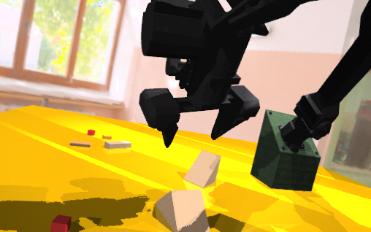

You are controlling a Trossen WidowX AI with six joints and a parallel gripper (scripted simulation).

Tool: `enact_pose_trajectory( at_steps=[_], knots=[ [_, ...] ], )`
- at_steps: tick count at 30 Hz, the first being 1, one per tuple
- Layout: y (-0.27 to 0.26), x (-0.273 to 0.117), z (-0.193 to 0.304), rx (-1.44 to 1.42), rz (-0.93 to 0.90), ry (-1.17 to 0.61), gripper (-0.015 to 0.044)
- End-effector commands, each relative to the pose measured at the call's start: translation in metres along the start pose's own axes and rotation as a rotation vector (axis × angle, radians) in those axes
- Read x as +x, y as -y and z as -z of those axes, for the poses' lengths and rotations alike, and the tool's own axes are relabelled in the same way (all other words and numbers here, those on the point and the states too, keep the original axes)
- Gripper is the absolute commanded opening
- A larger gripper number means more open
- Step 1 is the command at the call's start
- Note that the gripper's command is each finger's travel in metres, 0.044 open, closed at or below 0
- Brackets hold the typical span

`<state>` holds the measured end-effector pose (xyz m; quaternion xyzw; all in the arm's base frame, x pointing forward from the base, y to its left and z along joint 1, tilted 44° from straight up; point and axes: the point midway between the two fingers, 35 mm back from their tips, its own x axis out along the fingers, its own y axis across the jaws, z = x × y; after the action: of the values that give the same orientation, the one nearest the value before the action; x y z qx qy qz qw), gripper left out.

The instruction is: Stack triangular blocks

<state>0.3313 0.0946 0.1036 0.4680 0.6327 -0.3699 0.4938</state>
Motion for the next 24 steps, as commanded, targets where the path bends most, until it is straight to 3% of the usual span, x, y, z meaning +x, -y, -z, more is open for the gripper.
enact_pose_trajectory(
  at_steps=[1, 6, 9, 24],
  knots=[
    [0.010, 0.027, -0.002, -0.048, 0.109, -0.336, 0.0440],
    [-0.002, 0.030, -0.008, -0.029, -0.043, -0.878, 0.0440],
    [-0.017, 0.026, -0.025, 0.036, -0.221, -1.067, 0.0440],
    [-0.028, 0.045, -0.002, 0.031, -0.245, -1.064, 0.0440]
  ],
)
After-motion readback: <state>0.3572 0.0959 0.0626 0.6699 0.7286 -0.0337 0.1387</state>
